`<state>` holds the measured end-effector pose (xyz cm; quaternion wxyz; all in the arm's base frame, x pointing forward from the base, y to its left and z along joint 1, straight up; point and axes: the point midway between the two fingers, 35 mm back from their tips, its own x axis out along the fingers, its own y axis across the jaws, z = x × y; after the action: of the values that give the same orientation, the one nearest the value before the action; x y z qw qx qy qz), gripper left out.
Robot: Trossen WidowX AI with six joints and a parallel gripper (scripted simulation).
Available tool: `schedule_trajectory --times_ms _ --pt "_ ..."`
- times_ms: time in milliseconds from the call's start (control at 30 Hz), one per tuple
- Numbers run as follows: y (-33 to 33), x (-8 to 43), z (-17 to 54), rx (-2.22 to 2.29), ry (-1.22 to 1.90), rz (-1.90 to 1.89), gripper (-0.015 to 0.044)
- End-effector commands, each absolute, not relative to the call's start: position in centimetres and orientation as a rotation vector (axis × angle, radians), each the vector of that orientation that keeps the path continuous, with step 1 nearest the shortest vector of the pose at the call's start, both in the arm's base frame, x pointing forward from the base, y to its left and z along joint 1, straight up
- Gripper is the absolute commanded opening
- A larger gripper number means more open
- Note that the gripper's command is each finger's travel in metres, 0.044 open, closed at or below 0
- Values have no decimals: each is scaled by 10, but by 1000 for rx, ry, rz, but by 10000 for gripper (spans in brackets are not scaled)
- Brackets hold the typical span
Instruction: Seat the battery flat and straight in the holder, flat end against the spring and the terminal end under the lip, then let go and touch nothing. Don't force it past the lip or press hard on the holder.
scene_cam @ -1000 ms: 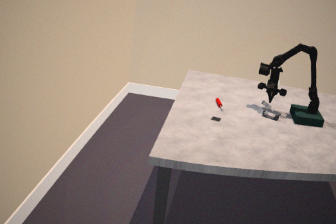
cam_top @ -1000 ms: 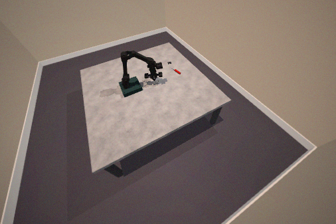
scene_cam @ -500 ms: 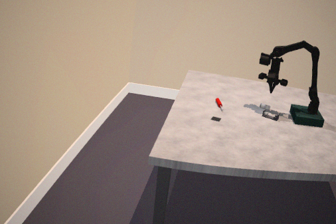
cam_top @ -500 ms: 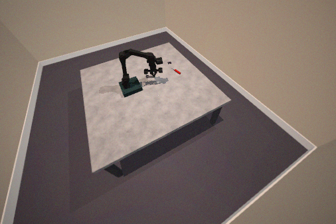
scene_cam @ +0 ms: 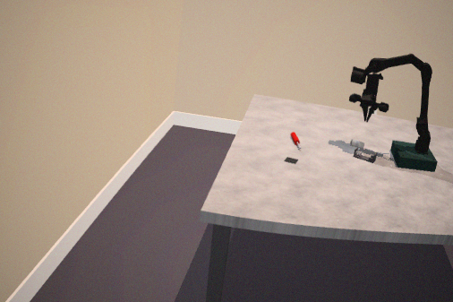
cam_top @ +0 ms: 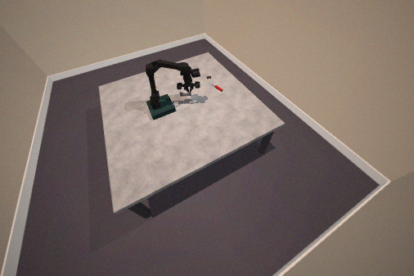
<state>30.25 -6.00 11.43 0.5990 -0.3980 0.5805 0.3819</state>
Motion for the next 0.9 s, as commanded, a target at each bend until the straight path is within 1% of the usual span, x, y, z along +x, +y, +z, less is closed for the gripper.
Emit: schedule_trajectory --times_ms 0,167,200,400,467,867 --pt "-61 306 104 -761 1410 733 105" --pt "-64 315 83 -372 1509 361 236" --pt "-65 316 79 -294 1521 285 246" --pt "-67 324 54 173 1532 -170 246" --pt "-68 325 49 274 1521 -269 246" --pt "-68 325 48 286 1519 -282 246"
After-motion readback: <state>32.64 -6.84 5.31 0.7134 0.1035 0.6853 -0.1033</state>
